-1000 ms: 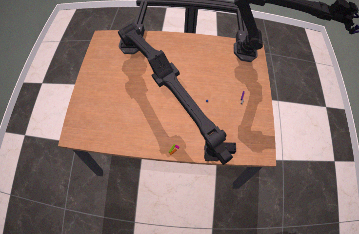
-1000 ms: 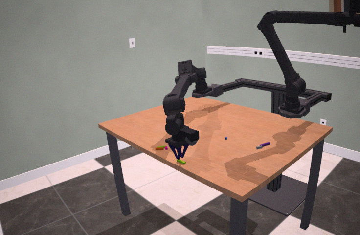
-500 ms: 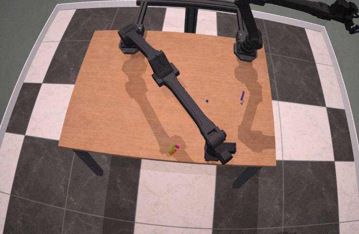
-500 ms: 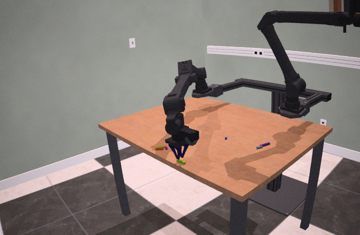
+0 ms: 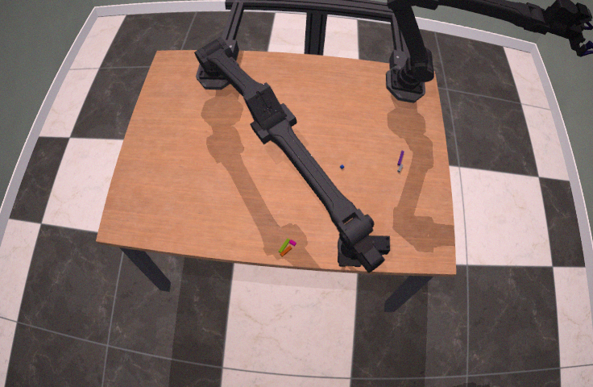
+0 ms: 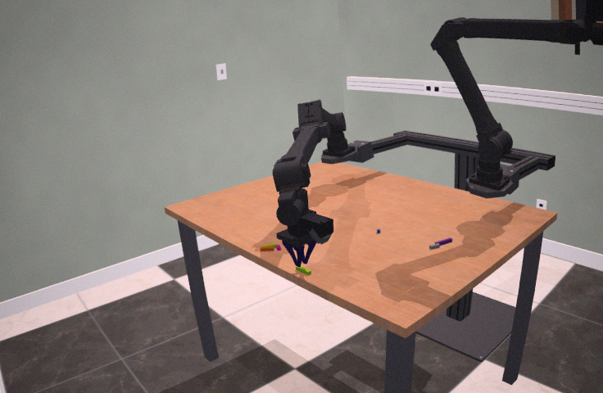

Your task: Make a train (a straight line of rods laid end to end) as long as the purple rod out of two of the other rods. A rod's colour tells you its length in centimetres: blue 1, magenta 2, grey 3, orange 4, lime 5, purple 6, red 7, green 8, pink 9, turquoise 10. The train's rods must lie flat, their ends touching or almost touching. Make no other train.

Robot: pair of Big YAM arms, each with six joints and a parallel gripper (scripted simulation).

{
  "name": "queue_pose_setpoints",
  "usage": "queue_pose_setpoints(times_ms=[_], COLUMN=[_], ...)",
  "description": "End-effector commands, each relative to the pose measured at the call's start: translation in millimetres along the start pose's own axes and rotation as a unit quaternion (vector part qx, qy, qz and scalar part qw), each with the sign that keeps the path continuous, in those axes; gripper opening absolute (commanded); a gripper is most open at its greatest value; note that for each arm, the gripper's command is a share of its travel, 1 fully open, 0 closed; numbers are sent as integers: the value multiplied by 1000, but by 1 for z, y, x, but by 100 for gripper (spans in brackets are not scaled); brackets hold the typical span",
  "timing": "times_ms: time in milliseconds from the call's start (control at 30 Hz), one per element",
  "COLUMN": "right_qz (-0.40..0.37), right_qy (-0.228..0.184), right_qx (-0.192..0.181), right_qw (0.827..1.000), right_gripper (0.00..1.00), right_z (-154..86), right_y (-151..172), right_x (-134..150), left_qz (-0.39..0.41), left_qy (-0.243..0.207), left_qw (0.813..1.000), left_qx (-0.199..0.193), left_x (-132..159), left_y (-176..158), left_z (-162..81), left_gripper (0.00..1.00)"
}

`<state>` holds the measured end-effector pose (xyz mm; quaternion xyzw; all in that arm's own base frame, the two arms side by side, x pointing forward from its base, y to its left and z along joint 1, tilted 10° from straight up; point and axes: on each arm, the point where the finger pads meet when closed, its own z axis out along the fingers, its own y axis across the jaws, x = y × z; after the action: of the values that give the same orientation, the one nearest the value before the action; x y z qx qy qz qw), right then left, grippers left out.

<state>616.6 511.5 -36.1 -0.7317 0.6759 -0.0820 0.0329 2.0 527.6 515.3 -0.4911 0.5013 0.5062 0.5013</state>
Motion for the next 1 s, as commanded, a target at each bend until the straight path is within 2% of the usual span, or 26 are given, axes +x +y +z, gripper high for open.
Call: queue_pose_setpoints(times_ms=[0, 133, 200, 267, 467, 500, 633, 667, 733, 967], right_qz=[-2, -2, -6, -1, 0, 7, 5, 2, 1, 1], right_qy=[-14, -17, -2, -18, -19, -36, -29, -19, -13, -14], right_qx=[15, 19, -1, 20, 20, 44, 34, 22, 13, 15], right_qw=[1000, 1000, 1000, 1000, 1000, 998, 999, 1000, 1000, 1000], right_gripper=[23, 23, 23, 23, 23, 23, 23, 23, 23, 23], right_z=[-8, -8, 9, -28, -29, -53, -52, -27, -11, -14], right_y=[-5, -6, 8, -4, -4, -20, -16, -9, -3, -4], right_x=[-14, -16, -10, -14, -13, -17, -13, -12, -12, -12], left_qz=[-7, -7, -7, -7, -7, -7, -7, -7, -7, -7], left_qy=[-22, -22, -22, -22, -22, -22, -22, -22, -22, -22], left_qw=[1000, 1000, 1000, 1000, 1000, 1000, 1000, 1000, 1000, 1000], left_qx=[-8, -8, -8, -8, -8, -8, -8, -8, -8, -8], left_x=[-16, -16, -16, -16, -16, -16, -16, -16, -16, -16], left_y=[7, 7, 7, 7, 7, 7, 7, 7, 7, 7], left_z=[-5, -5, -5, -5, -5, -5, -5, -5, -5, -5], left_gripper=[100, 100, 100, 100, 100, 100, 100, 100, 100, 100])
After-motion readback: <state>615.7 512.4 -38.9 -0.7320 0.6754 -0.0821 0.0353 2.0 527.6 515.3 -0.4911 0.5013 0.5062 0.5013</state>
